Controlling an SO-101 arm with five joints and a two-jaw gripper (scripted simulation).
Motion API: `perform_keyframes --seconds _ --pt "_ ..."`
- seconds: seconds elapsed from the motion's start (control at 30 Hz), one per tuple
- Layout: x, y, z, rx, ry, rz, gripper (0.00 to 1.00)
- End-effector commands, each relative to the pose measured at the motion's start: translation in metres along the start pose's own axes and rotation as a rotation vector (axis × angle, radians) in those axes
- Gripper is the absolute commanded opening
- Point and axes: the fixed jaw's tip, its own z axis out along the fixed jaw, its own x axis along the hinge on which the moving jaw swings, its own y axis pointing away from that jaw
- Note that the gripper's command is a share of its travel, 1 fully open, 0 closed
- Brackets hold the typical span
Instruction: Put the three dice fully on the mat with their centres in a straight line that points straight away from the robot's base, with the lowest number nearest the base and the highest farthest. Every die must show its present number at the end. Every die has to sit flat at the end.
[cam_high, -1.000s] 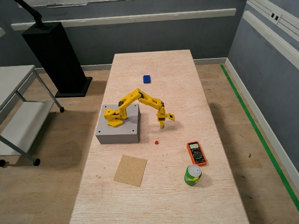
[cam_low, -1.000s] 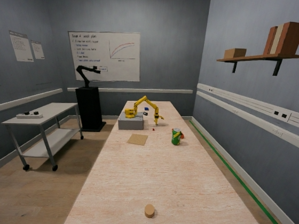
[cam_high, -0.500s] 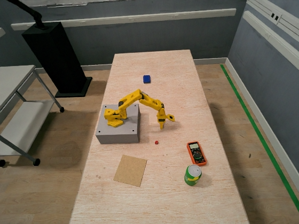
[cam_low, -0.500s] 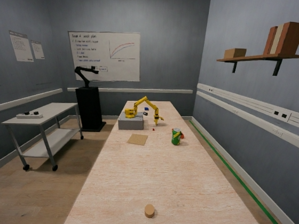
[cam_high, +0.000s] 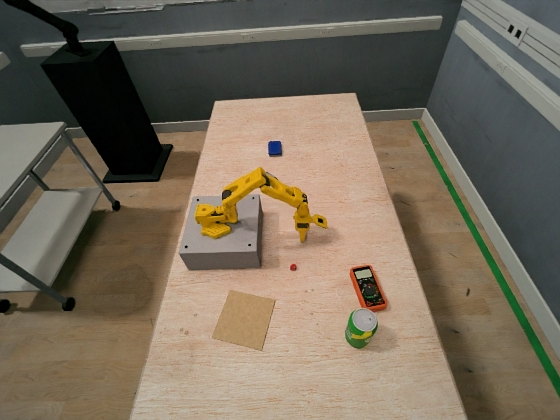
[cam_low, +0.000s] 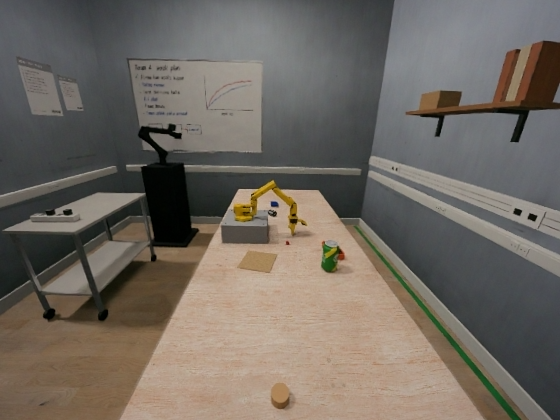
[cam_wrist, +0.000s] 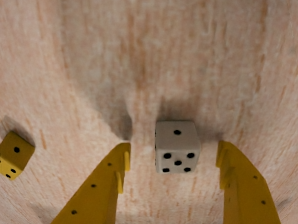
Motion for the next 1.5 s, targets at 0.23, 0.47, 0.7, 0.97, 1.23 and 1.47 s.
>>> perform_keyframes --seconds 0.23,0.47,0.7,0.97,1.23,1.47 --pt "-0.0006 -0.0050 0.0029 -0.001 -0.001 0.015 0.18" --pt "-0.0006 -0.0081 0.0029 -0.001 -0.001 0.015 0.12" --pt "-0.0005 -0.0100 0.0030 -0.001 -0.001 0.015 0.09" --pt "-0.0005 -0.0114 0.0030 -0.001 -0.001 0.015 0.07" --pt "-0.0005 -0.0116 0.0030 -0.001 -0.001 0.015 0.06" --pt "-0.0005 -0.0116 0.0030 -0.001 -0.001 0.015 0.03"
